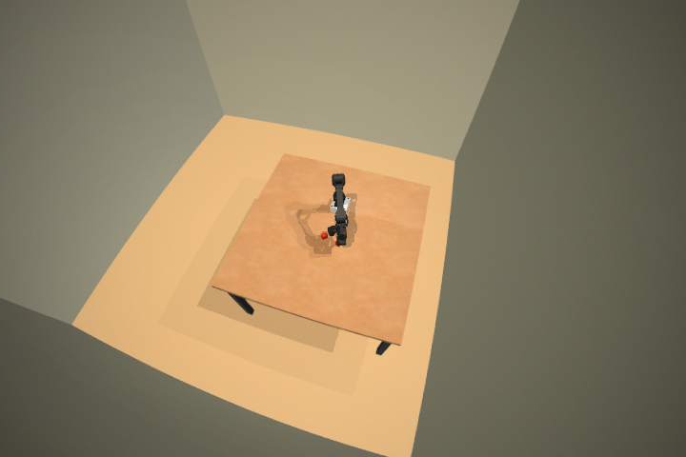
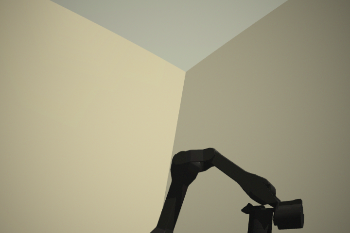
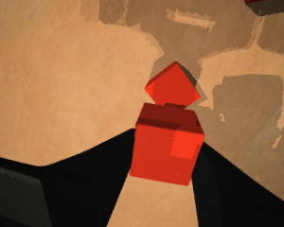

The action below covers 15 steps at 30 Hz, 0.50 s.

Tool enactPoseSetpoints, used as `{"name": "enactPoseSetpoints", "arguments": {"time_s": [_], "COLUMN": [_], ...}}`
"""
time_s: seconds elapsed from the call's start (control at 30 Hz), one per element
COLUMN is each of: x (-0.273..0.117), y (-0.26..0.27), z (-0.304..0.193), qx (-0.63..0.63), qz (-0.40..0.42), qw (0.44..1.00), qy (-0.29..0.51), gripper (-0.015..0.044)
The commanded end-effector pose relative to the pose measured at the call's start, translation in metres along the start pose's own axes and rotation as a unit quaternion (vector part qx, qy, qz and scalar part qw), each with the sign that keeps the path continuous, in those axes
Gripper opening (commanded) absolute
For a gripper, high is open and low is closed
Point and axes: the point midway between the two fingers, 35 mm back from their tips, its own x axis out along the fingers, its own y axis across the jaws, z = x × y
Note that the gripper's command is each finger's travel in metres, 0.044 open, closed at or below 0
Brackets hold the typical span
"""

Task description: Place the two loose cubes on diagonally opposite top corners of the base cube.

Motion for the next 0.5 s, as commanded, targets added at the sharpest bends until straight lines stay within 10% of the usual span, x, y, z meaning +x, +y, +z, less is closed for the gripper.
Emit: {"name": "enactPoseSetpoints", "arguments": {"time_s": [0.0,0.47], "x": [0.001,0.017], "y": [-0.002,-0.002], "z": [-0.002,-0.002], "qx": [0.005,0.005], "qz": [-0.002,-0.002], "qw": [1.000,1.000], "qy": [0.001,0.001], "gripper": [0.0105,0.0105]}}
